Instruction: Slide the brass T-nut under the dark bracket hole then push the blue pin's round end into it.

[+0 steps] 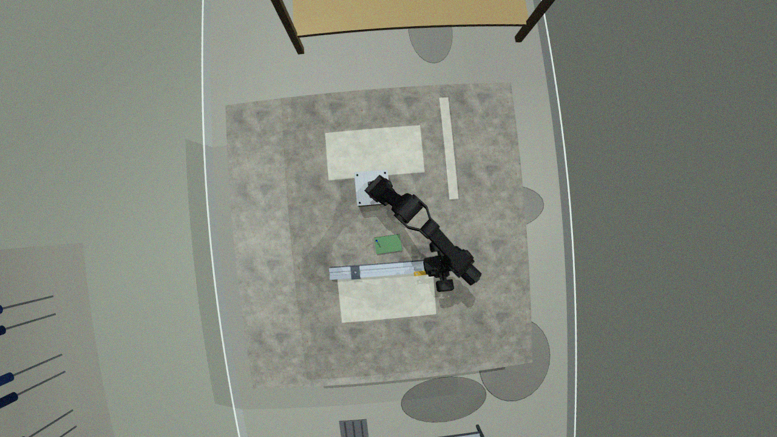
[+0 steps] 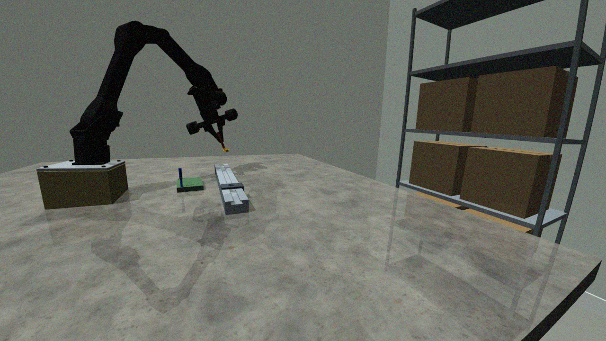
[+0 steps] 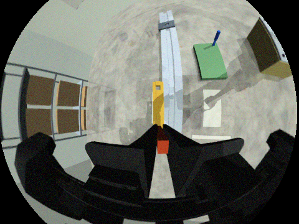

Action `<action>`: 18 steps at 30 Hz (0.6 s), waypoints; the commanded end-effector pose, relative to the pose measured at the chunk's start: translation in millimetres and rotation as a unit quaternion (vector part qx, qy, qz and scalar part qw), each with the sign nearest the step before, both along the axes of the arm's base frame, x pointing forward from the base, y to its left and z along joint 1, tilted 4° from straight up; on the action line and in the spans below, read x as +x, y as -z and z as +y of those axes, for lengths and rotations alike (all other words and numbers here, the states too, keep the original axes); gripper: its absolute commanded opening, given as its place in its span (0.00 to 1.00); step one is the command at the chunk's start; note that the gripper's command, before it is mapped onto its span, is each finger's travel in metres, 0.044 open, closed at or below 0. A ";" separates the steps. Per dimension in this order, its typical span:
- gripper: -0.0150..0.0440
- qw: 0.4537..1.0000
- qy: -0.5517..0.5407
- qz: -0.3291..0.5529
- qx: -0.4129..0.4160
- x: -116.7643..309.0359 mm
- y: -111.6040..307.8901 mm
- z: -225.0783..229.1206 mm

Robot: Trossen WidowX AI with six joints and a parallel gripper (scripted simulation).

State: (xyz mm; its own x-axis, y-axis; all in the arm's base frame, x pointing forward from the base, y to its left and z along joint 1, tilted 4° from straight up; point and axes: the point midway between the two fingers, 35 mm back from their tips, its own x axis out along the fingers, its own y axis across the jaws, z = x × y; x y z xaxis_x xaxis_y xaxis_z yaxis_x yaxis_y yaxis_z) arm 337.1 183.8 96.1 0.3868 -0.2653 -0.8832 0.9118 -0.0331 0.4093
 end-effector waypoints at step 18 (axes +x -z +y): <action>0.00 0.999 0.004 -0.043 0.000 -5.0 -1.8 -0.6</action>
